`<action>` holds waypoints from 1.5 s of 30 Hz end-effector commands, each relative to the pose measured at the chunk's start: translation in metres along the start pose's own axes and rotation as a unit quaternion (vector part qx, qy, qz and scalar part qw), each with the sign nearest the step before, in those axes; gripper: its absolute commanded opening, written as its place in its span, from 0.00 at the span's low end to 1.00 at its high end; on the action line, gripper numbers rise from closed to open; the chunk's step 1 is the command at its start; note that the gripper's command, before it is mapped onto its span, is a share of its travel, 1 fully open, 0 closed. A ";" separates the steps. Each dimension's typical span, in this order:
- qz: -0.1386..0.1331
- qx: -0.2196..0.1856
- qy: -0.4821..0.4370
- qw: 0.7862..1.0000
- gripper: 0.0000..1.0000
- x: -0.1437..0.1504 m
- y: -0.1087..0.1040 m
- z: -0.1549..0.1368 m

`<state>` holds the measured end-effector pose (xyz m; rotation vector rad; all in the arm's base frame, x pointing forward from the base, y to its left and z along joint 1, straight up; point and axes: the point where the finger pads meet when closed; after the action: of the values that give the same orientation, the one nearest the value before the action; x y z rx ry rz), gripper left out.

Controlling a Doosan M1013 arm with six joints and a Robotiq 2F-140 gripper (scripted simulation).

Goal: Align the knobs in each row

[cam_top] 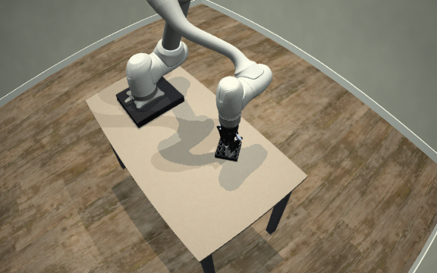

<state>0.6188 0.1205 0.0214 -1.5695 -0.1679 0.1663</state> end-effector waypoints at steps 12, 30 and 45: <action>0.000 0.002 -0.131 0.991 0.05 0.000 0.000 0.000; -0.001 0.002 -0.215 0.977 0.05 0.000 0.000 0.000; -0.001 0.002 -0.225 0.974 0.05 0.000 0.000 0.000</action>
<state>0.6188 0.1205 0.0214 -1.5084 -0.5217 0.5210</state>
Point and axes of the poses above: the point where the finger pads meet when closed, its own y axis out along the fingers, its own x axis across the jaws, z = x × y, and after that the axes turned 2 degrees about -y, right-handed
